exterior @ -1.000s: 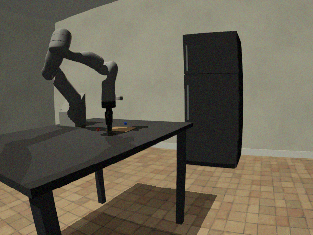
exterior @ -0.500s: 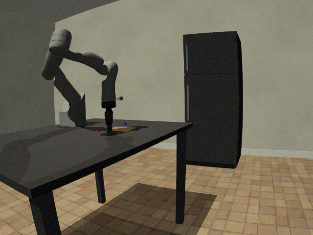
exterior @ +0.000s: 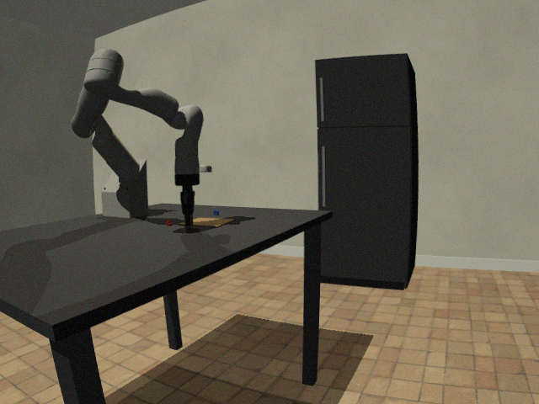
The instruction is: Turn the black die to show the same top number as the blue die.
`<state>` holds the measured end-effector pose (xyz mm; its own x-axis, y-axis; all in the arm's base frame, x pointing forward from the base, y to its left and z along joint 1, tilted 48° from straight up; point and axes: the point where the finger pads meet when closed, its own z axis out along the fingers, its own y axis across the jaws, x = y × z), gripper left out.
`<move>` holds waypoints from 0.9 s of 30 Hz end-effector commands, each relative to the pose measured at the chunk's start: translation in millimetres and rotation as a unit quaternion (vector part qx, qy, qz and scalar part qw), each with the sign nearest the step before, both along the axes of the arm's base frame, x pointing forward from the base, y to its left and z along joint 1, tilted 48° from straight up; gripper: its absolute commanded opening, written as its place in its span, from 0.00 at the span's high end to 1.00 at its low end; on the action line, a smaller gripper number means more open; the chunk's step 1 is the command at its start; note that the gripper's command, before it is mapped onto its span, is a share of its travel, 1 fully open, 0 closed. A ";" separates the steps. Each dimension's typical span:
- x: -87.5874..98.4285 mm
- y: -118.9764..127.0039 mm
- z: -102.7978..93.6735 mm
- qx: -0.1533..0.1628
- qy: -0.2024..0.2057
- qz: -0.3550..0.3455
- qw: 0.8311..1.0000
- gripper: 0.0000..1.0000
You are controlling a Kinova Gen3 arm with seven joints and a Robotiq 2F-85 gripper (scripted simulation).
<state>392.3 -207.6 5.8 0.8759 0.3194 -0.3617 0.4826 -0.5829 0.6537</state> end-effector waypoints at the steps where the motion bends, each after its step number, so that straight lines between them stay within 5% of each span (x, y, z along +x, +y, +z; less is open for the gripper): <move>1: 0.5 0.5 0.3 0.000 0.000 0.001 1.000 0.89; 27: 0.5 4.7 4.1 0.000 0.000 0.001 1.000 0.89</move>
<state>390.9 -206.2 7.0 0.8758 0.3164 -0.3644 0.4826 -0.5843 0.6525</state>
